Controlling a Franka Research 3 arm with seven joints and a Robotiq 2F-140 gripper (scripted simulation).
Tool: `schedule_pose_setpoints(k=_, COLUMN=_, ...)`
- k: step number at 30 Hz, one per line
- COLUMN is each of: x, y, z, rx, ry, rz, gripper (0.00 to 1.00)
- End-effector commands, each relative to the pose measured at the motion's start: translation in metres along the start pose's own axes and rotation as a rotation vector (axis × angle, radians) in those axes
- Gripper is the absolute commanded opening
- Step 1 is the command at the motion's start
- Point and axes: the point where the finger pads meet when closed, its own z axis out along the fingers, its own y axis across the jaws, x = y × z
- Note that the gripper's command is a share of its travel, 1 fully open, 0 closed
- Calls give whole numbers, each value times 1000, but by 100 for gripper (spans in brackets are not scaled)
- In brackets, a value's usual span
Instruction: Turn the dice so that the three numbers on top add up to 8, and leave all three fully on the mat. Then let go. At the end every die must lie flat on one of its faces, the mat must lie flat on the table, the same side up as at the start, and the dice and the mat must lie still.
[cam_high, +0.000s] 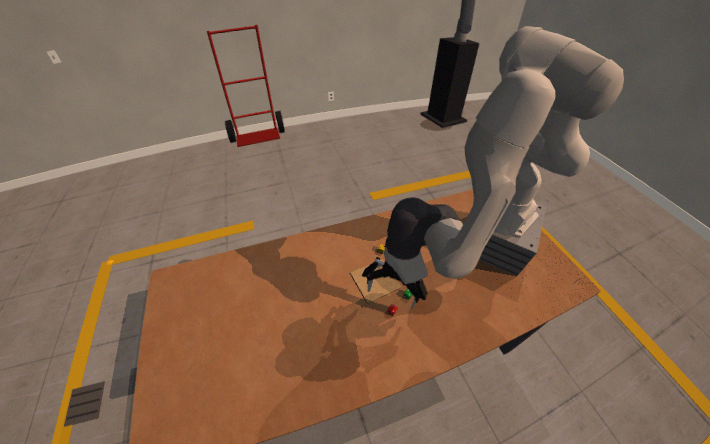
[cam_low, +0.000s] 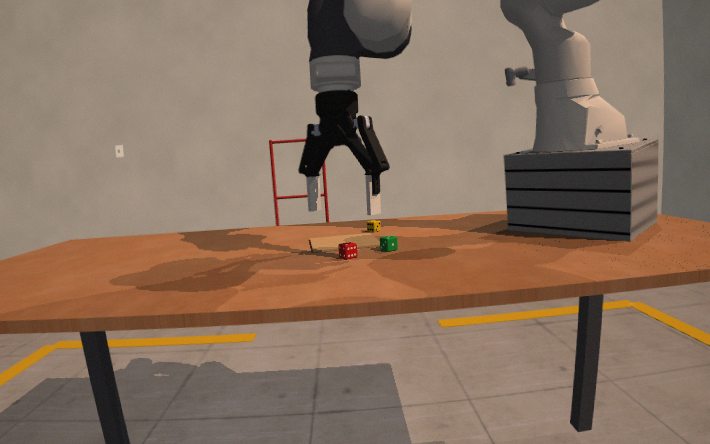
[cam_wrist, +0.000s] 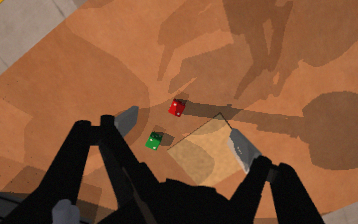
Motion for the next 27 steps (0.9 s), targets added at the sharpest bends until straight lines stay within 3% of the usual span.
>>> schedule_pose_setpoints(k=1, x=-2, y=-3, z=-12, rx=7, ry=-9, rz=12, gripper=100)
schedule_pose_setpoints(k=7, x=-1, y=-3, z=-52, rx=7, ry=-9, rz=12, gripper=100)
schedule_pose_setpoints(k=11, x=-1, y=-3, z=-69, rx=7, ry=-9, rz=12, gripper=100)
schedule_pose_setpoints(k=27, x=-1, y=-3, z=-72, rx=7, ry=-9, rz=14, gripper=100)
